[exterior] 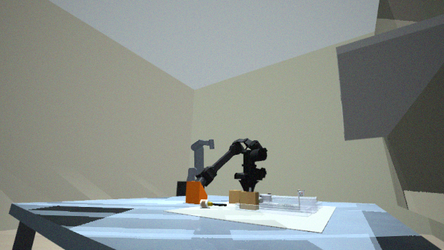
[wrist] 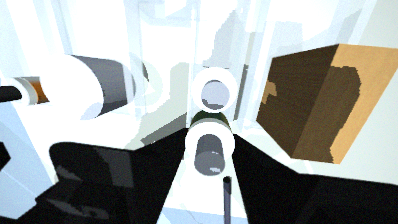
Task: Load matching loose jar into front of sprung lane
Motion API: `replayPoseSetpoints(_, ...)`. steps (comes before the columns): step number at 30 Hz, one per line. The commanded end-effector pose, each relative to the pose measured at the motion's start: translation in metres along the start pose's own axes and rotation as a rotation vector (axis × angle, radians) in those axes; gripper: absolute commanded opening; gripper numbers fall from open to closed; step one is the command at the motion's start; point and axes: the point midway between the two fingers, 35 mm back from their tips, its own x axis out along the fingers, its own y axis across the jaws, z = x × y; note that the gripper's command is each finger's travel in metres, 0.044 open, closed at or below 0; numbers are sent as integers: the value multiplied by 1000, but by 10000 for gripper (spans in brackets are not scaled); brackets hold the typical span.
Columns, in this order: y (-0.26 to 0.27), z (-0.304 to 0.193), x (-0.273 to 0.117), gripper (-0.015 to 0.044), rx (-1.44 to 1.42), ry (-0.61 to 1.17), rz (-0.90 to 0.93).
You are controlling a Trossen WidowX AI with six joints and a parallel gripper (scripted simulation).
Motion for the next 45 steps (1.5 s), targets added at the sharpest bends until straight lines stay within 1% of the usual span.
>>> replayPoseSetpoints(1,1,8,-2,0,-6,-17,5)
replayPoseSetpoints(45,2,23,-4,0,-7,-18,6)
